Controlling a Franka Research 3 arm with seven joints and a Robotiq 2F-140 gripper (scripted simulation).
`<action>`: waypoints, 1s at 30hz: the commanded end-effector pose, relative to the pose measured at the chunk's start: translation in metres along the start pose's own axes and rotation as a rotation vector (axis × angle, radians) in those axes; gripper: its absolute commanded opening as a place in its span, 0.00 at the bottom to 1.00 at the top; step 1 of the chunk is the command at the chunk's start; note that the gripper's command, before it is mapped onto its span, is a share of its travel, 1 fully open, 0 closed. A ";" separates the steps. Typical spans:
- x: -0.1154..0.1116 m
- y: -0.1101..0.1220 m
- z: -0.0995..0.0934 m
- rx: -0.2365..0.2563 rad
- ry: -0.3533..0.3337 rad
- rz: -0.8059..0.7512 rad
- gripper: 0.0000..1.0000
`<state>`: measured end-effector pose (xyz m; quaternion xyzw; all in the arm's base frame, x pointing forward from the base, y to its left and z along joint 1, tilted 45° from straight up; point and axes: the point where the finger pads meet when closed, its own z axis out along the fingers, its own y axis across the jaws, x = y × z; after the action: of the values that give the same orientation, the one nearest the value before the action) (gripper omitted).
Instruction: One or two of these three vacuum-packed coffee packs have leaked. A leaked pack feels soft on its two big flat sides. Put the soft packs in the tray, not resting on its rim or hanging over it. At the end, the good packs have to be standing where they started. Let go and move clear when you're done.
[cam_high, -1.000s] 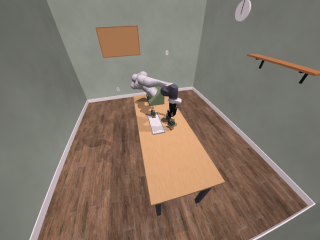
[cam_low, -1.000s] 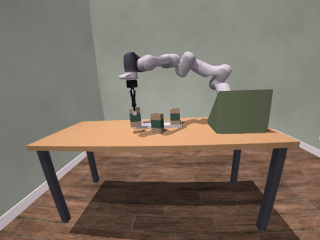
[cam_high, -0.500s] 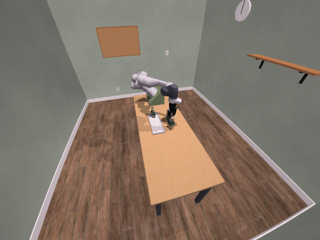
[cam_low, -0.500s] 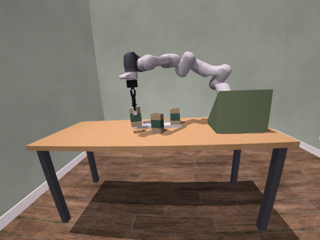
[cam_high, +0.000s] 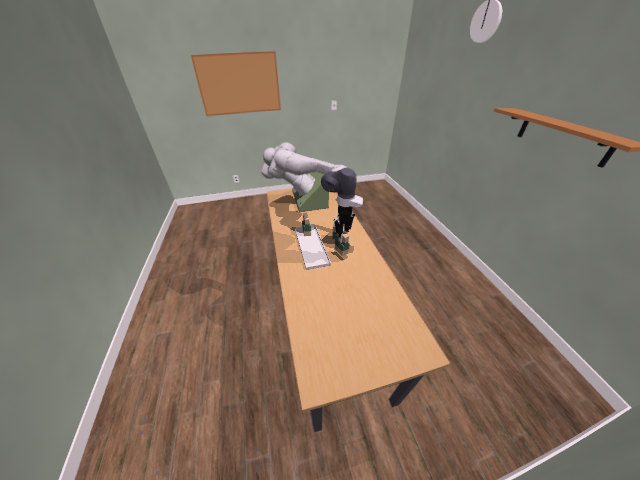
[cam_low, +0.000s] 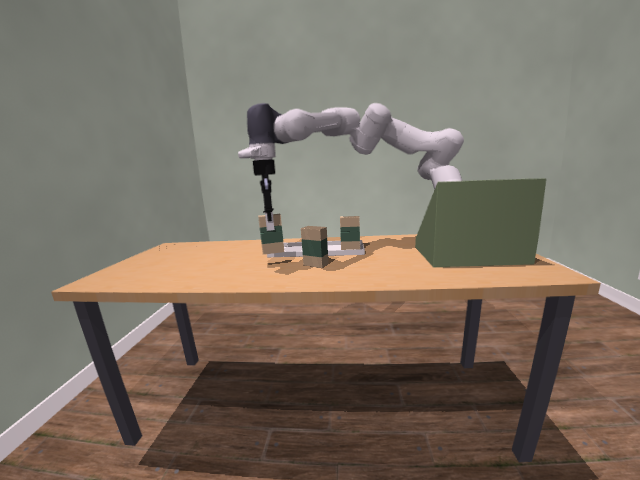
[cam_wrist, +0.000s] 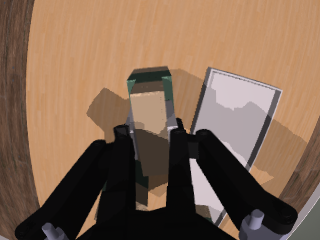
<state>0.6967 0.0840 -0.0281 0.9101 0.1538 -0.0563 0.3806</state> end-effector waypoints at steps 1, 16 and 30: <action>0.001 -0.001 -0.004 0.003 0.004 -0.004 0.23; 0.001 -0.001 -0.004 0.003 0.004 -0.004 0.23; -0.007 0.025 -0.004 0.003 0.004 -0.004 0.23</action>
<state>0.6942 0.0713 -0.0152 0.9101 0.1517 -0.0601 0.3809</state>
